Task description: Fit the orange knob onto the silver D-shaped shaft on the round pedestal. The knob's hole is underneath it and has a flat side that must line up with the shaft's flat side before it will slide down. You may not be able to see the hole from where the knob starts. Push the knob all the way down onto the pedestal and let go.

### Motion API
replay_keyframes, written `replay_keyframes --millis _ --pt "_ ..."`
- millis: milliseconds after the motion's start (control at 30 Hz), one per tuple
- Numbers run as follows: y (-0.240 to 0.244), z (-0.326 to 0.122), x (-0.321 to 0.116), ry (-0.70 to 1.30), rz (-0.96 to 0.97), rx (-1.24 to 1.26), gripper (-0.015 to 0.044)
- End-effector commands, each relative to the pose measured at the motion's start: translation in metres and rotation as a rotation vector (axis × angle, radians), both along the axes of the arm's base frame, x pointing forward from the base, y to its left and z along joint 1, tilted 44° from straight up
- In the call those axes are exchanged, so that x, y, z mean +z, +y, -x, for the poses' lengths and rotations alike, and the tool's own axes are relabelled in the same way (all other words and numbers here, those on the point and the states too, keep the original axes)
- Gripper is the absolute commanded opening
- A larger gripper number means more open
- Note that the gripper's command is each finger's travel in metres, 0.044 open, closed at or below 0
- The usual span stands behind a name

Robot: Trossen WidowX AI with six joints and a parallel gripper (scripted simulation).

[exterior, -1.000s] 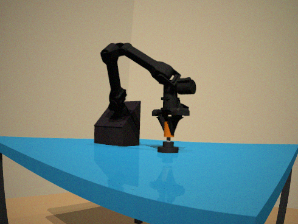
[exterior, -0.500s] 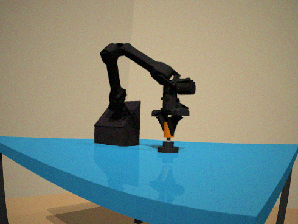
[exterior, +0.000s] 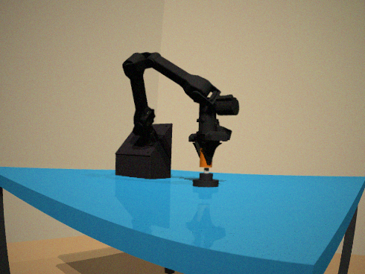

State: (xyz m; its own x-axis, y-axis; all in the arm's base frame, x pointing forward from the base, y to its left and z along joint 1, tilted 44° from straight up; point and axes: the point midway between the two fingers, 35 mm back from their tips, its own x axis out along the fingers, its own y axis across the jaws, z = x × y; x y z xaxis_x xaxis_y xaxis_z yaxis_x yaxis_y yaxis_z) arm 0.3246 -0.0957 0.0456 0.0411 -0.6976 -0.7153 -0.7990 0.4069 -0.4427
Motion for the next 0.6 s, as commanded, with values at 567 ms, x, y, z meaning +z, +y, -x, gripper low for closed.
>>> replay_keyframes --millis 567 --pt "0.0014 -0.0060 0.0009 -0.018 0.000 -0.010 0.0000"
